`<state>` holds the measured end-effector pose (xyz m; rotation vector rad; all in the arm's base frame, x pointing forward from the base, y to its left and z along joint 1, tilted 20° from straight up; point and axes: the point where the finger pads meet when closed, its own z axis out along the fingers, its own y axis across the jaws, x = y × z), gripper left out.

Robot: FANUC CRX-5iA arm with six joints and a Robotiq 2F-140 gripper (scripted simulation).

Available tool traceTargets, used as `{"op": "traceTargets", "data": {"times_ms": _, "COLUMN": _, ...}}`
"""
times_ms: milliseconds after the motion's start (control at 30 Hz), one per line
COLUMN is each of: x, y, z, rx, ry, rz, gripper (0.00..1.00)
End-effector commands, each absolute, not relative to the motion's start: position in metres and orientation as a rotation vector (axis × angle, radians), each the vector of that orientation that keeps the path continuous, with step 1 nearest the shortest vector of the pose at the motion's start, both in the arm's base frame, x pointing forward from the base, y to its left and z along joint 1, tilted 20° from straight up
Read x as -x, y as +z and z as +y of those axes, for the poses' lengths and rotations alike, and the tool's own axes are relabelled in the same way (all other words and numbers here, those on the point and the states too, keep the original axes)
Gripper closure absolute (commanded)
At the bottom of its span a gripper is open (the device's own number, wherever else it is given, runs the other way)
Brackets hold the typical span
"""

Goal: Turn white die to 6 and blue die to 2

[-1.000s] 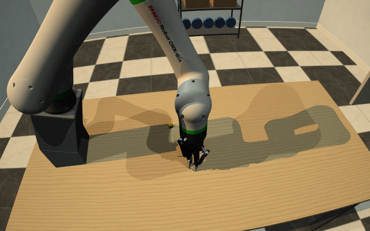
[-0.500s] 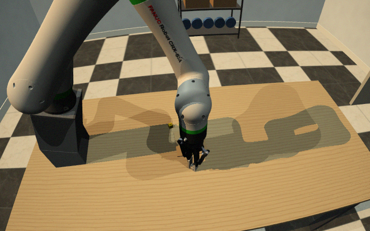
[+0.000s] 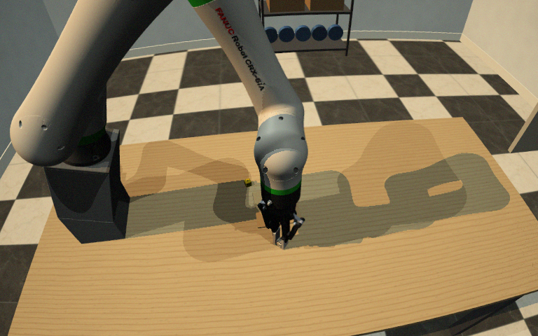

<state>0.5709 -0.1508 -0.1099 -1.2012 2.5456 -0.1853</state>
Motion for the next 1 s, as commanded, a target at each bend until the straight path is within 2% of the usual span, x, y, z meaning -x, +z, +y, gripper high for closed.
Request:
{"op": "traceTargets", "data": {"times_ms": 0, "x": -0.57, "y": -0.107, "z": -0.151, "rx": 1.201, "ry": -0.186, "rz": 2.546, "gripper": 0.91}}
{"op": "traceTargets", "data": {"times_ms": 567, "x": -0.539, "y": -0.022, "z": -0.153, "rx": 1.201, "ry": -0.186, "rz": 2.546, "gripper": 0.91}}
{"op": "traceTargets", "data": {"times_ms": 967, "x": -0.537, "y": -0.016, "z": -0.153, "rx": 1.201, "ry": -0.186, "rz": 2.546, "gripper": 0.91}}
